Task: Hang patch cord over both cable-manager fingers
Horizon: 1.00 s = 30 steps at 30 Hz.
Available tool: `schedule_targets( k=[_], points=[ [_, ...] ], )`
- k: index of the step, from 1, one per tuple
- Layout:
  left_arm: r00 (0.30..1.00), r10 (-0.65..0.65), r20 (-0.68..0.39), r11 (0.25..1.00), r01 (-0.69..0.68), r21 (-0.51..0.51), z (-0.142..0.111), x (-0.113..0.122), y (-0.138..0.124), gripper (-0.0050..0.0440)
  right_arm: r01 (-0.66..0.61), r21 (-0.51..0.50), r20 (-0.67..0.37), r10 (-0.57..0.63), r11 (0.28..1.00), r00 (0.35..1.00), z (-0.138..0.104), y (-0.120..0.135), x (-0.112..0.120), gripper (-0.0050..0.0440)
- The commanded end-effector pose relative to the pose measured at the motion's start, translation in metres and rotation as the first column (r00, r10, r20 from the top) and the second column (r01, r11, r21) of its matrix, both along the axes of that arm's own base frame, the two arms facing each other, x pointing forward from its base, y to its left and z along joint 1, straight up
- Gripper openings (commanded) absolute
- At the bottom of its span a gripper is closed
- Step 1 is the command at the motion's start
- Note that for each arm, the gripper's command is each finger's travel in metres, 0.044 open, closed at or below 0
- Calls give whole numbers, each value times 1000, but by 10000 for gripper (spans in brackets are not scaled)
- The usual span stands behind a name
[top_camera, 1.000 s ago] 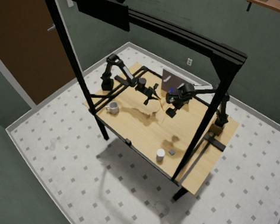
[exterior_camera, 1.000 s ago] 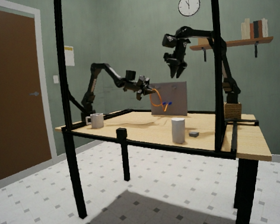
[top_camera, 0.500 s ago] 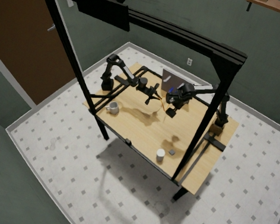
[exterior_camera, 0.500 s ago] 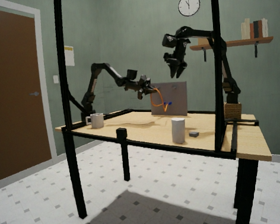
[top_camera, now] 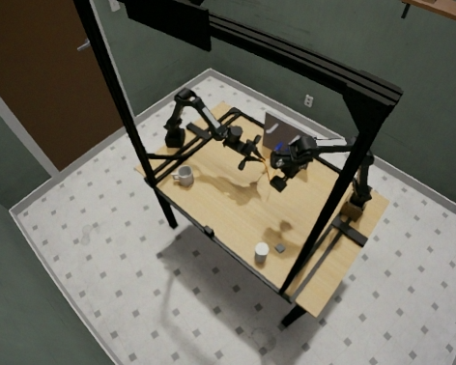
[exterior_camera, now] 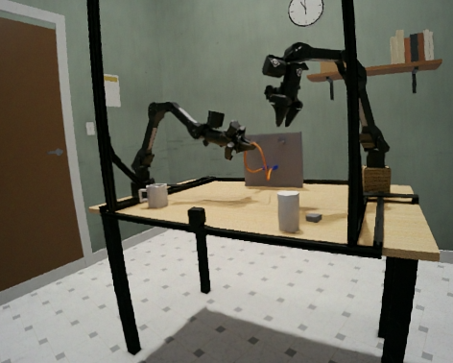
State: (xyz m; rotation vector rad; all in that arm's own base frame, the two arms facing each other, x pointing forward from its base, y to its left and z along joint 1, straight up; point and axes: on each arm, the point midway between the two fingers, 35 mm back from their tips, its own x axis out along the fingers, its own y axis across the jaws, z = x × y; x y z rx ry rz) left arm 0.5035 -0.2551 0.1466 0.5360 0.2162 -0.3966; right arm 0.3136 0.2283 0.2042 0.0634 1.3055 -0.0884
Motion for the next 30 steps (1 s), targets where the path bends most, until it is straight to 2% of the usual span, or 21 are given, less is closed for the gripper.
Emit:
schedule_targets(
  k=[1, 15, 16, 18, 30],
  points=[
    [1000, 13, 13, 1000, -13, -20, 12, 7, 1, 25, 0, 21, 18, 0, 1000, 1000, 9, 0, -3, 440],
    [999, 38, -10, 998, -39, -43, 15, 14, 4, 25, 0, 21, 18, 0, 1000, 1000, 9, 0, -3, 440],
    [999, 38, -4, 998, -38, -50, 20, 14, 4, 25, 0, 21, 18, 0, 1000, 1000, 9, 0, -3, 440],
    [999, 44, -17, 998, -45, -49, 15, 16, 5, 25, 0, 21, 18, 0, 1000, 1000, 9, 0, -3, 440],
    [997, 70, -41, 995, -73, -72, 18, 24, 9, 25, 0, 21, 18, 0, 1000, 1000, 9, 0, -3, 440]
  ],
)
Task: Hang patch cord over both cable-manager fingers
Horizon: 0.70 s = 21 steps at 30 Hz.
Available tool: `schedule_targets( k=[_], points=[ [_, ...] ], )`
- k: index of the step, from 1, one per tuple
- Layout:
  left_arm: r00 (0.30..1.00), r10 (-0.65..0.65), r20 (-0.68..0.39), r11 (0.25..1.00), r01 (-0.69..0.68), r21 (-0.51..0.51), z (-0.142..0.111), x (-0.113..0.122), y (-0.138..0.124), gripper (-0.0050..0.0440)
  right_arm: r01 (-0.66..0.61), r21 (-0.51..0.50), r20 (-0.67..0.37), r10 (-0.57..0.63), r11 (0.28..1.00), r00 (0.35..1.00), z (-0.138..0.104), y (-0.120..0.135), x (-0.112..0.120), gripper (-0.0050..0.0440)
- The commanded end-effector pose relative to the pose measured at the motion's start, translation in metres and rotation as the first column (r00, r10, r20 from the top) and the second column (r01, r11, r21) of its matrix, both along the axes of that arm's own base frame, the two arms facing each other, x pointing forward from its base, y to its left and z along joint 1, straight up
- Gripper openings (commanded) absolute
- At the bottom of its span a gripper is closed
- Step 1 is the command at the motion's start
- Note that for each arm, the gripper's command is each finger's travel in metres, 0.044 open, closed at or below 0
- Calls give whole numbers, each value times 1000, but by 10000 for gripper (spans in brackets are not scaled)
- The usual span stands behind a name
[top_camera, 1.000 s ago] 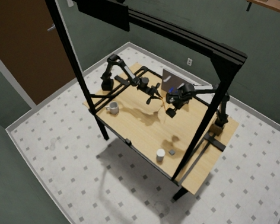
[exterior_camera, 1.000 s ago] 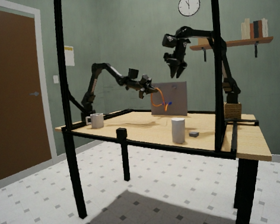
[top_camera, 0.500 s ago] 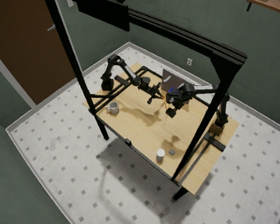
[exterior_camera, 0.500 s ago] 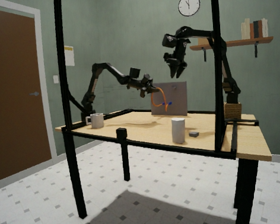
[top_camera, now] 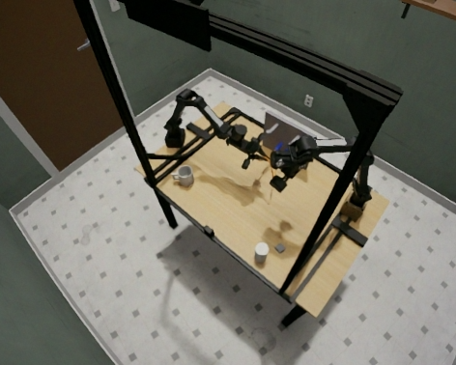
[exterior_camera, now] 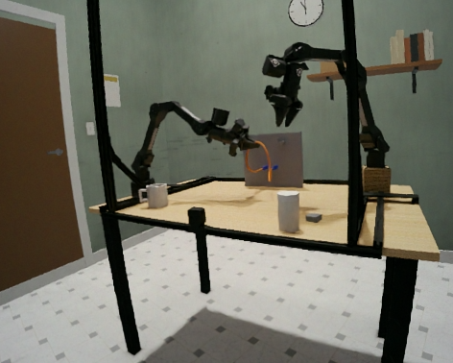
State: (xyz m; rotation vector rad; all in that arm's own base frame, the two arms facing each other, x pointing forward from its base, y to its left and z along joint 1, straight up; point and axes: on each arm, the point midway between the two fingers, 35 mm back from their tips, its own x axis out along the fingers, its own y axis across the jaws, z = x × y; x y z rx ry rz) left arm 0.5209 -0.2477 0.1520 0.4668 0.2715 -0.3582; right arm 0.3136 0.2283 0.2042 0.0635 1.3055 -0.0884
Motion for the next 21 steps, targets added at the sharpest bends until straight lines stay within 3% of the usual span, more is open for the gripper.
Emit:
schedule_targets(
  k=[1, 21],
  points=[
    [1000, 14, 14, 1000, -14, -20, 13, 6, 1, 25, 0, 21, 18, 0, 1000, 1000, 9, 0, -3, 440],
    [999, 50, -17, 997, -51, -56, 19, 16, 6, 25, 0, 21, 18, 0, 1000, 1000, 9, 0, -3, 440]
  ],
)
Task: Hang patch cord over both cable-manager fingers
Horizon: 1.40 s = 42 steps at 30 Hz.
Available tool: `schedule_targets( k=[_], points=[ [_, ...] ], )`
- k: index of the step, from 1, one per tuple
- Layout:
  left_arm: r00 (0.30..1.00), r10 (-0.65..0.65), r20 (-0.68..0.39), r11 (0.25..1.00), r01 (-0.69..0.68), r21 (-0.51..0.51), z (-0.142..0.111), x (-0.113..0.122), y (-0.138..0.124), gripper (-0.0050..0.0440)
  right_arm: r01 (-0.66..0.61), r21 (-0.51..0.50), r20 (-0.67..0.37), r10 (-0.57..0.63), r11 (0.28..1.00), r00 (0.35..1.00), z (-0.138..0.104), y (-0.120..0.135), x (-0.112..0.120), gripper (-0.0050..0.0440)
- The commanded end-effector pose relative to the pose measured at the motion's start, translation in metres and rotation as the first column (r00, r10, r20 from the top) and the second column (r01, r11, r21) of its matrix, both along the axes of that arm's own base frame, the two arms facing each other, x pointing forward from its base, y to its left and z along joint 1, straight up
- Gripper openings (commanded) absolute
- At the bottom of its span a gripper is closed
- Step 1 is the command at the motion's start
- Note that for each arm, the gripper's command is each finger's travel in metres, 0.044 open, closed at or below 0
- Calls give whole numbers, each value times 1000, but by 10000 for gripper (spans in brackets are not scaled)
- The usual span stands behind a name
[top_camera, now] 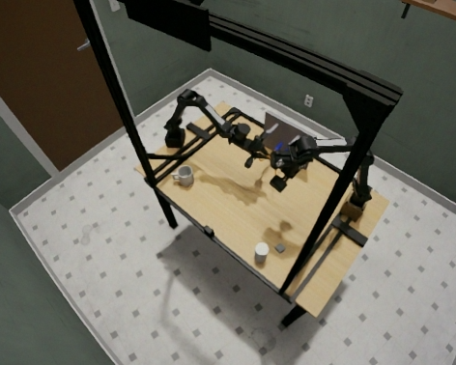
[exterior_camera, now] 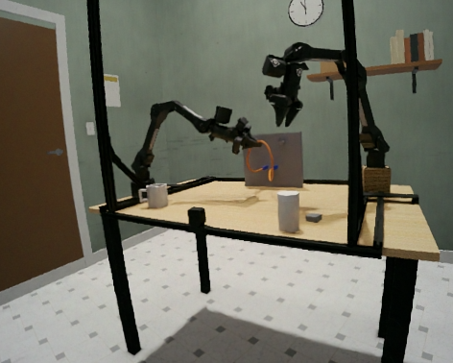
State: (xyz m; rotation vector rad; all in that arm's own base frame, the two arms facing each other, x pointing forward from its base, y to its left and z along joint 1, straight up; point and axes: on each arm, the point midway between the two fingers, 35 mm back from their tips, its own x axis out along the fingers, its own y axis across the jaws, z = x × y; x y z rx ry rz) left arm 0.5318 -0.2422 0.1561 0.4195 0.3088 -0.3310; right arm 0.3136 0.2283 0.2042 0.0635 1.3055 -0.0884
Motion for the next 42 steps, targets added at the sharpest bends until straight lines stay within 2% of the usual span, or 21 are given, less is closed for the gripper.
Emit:
schedule_targets(
  k=[1, 16, 42],
  points=[
    [1000, 14, 14, 1000, -14, -20, 13, 6, 1, 25, 0, 21, 18, 0, 1000, 1000, 9, 0, -3, 440],
    [999, 40, -4, 998, -41, -50, 22, 12, 4, 25, 0, 21, 18, 0, 1000, 1000, 9, 0, -3, 440],
    [994, 94, -63, 991, -99, -87, 22, 25, 11, 25, 0, 21, 18, 0, 1000, 1000, 9, 0, -3, 440]
  ],
)
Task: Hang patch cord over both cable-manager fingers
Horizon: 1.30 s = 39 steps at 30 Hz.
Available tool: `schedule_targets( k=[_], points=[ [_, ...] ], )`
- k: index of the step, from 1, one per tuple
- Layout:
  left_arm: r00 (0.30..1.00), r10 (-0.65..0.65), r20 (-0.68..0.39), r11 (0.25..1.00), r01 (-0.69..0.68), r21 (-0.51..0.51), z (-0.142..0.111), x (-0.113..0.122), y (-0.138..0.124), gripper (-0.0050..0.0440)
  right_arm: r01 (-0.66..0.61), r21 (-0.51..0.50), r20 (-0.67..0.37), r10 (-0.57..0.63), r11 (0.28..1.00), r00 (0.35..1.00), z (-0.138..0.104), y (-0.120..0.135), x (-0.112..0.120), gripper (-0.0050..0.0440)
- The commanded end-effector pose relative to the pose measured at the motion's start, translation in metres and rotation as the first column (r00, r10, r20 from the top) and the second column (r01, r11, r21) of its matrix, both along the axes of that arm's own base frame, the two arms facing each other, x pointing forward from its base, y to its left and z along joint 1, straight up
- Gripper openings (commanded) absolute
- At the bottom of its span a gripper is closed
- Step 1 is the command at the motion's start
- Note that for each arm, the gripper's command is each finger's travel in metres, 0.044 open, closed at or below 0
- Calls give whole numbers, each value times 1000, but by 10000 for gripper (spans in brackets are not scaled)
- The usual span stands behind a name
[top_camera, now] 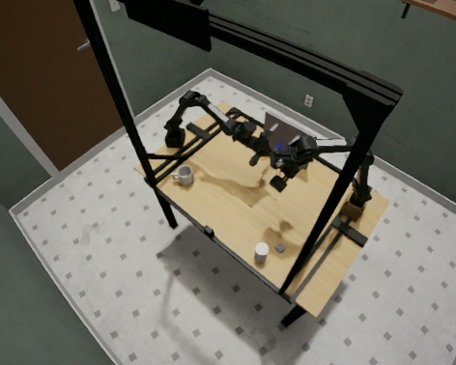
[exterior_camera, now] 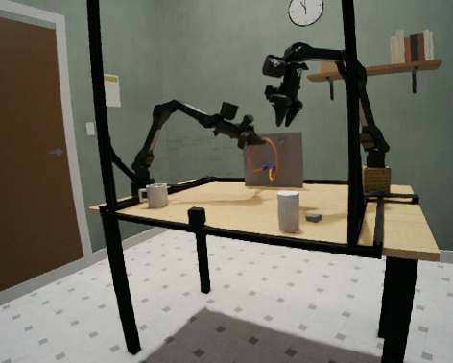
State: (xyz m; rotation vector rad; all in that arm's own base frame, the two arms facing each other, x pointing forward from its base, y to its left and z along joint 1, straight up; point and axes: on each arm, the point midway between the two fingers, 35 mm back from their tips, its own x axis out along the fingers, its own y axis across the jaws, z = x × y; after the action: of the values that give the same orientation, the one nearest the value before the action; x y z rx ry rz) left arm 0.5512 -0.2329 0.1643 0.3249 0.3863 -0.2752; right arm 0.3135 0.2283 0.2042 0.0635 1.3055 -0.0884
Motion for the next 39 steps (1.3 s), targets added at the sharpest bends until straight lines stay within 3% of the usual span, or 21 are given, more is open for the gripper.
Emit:
schedule_targets(
  k=[1, 39],
  points=[
    [1000, 17, 15, 1000, -16, -21, 14, 6, 2, 25, 0, 21, 18, 0, 1000, 1000, 9, 0, -3, 440],
    [995, 90, -50, 992, -94, -79, 23, 19, 12, 25, 0, 21, 18, 0, 1000, 1000, 9, 0, -3, 440]
  ],
)
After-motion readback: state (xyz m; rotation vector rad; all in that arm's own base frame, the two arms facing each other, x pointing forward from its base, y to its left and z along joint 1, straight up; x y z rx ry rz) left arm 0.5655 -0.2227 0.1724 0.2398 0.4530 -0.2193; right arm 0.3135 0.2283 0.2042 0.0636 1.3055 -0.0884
